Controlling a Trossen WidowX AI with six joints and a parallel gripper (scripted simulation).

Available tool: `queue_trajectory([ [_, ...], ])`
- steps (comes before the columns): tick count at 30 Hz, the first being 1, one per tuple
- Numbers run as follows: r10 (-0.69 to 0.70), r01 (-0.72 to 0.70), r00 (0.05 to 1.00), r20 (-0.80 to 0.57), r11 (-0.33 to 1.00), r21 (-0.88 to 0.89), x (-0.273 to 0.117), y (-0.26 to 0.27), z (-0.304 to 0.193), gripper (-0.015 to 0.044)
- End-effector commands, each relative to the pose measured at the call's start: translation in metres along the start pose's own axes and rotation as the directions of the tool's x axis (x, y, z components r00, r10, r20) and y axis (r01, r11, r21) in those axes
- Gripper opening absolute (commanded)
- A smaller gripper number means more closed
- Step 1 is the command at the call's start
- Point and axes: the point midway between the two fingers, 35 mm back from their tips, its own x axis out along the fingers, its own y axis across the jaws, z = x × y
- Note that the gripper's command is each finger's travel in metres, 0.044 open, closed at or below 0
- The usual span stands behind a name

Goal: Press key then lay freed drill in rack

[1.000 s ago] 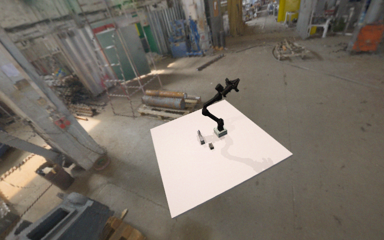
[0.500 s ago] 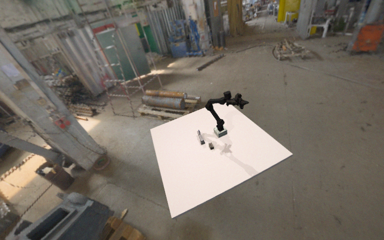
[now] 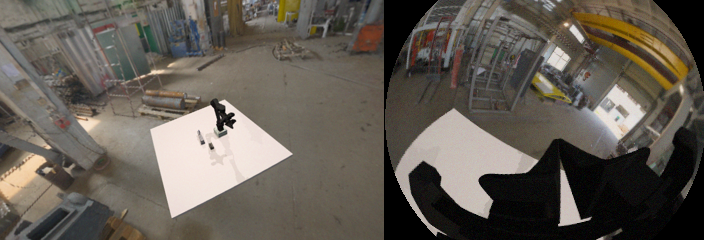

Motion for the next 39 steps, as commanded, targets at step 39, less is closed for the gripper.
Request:
queue_trajectory([
  [39, 0.594, 0.955, 0.275, -0.756, -0.258, 0.145, -0.327, 0.083, -0.410, 0.0000],
])
